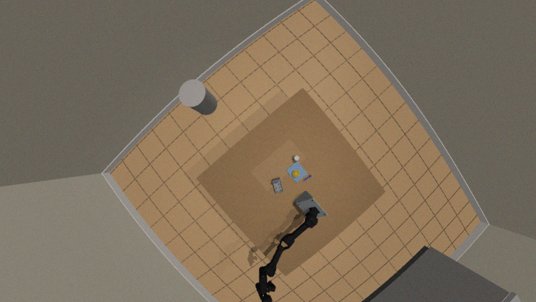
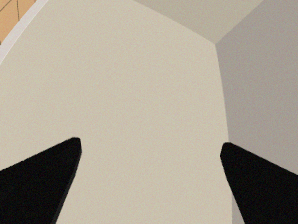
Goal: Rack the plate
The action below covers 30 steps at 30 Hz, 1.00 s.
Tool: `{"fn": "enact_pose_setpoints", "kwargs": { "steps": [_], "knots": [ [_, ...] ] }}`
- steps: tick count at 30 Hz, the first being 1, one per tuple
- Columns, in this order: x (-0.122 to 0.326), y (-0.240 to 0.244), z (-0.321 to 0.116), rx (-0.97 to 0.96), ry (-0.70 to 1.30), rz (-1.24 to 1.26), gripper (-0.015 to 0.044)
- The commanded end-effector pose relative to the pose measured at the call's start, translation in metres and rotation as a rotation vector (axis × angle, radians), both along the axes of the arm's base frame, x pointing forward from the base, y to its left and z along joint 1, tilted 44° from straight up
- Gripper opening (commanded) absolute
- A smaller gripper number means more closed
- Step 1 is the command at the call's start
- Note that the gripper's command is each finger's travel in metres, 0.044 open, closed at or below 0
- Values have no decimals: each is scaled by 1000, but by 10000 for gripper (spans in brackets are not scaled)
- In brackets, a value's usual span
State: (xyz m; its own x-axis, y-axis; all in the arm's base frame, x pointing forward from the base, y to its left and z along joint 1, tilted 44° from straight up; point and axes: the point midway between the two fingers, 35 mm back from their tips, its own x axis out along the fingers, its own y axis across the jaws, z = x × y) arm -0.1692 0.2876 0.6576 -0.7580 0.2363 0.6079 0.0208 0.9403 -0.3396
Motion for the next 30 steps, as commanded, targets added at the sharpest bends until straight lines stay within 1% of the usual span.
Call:
{"fn": "enact_pose_setpoints", "kwargs": {
  "steps": [1, 14, 24, 30],
  "knots": [
    [9, -44, 24, 152, 45, -37, 400],
    [39, -167, 71, 537, 214, -116, 400],
    [61, -233, 78, 686, 318, -131, 400],
    [86, -288, 81, 814, 438, -134, 400]
  ]
}}
